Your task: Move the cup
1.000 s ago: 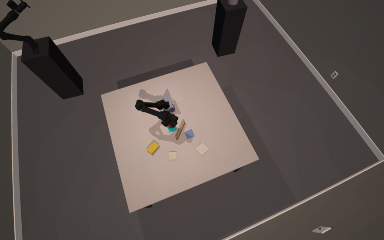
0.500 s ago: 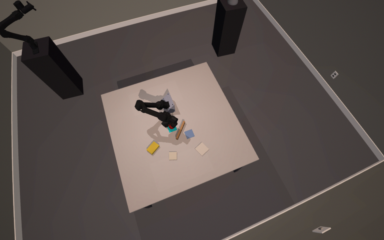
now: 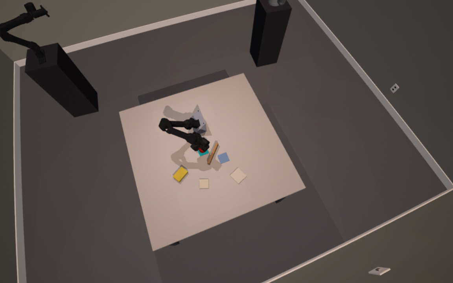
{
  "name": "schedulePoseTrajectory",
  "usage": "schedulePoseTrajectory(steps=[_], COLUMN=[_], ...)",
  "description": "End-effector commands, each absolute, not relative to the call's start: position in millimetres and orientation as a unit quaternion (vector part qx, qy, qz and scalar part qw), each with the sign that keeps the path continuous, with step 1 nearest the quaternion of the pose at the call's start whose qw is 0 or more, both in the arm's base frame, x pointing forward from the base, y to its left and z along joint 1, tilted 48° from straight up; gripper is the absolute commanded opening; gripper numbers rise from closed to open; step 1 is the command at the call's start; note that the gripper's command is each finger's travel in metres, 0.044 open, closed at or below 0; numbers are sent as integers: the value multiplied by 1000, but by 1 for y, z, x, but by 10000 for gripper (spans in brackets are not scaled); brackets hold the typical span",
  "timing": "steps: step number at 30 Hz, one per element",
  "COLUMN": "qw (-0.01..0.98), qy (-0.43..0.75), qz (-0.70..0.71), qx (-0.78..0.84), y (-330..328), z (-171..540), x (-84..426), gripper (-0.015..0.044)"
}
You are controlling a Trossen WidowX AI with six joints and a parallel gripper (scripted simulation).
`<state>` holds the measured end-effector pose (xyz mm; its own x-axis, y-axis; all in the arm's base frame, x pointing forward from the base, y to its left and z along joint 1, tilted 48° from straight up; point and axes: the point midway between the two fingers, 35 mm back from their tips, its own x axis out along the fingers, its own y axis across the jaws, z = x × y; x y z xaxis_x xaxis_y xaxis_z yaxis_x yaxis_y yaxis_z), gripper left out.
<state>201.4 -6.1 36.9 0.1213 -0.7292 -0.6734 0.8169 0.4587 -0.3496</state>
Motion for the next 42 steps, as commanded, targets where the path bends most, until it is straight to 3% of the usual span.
schedulePoseTrajectory(steps=[1,15,20,42], qw=[748,747,747,747], qy=[413,414,414,415], qz=[-517,-518,-518,-517], qx=[52,53,53,53], y=[-10,-9,-9,7], z=[35,35,35,48], x=[202,201,201,200], gripper=[0,0,128,128])
